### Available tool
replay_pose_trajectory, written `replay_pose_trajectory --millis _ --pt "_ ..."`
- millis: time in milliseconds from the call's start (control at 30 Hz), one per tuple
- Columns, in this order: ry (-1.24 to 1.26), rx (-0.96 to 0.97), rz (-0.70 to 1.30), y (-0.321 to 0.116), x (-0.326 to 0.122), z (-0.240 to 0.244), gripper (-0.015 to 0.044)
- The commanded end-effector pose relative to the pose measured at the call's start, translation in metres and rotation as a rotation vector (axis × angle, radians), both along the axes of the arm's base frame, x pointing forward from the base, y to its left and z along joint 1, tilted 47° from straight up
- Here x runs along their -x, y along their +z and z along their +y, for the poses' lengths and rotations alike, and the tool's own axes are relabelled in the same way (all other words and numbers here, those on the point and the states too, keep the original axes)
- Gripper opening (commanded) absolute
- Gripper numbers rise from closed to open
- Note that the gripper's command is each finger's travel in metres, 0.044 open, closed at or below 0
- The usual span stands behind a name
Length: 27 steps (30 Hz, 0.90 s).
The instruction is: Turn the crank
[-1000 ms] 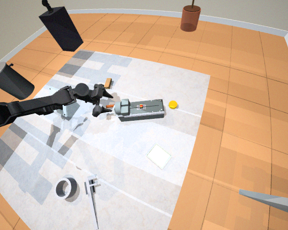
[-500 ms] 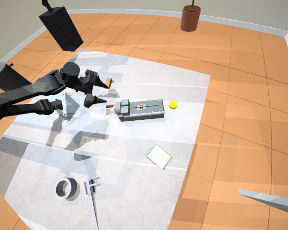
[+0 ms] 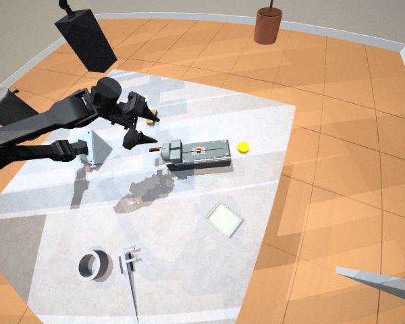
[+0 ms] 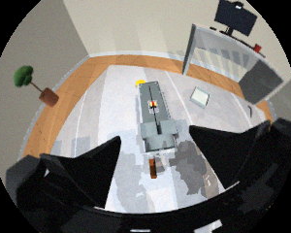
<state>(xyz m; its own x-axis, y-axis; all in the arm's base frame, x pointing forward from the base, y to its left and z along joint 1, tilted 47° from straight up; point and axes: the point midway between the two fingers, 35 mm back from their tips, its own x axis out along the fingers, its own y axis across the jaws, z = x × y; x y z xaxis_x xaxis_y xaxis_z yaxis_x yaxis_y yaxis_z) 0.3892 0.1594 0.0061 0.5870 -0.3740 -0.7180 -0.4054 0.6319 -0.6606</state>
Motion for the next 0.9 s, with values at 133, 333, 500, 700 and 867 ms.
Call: replay_pose_trajectory --millis 133,333,500,700,867 --pt "-0.031 0.037 0.007 -0.005 -0.035 0.003 0.044" --pt "-0.05 0.069 0.012 -0.007 -0.057 0.003 0.044" --pt "-0.066 0.097 0.017 -0.01 -0.075 0.002 0.044" --pt "-0.073 0.111 0.02 -0.015 -0.084 -0.003 0.044" --pt "-0.073 0.112 0.02 -0.038 -0.084 -0.027 0.044"
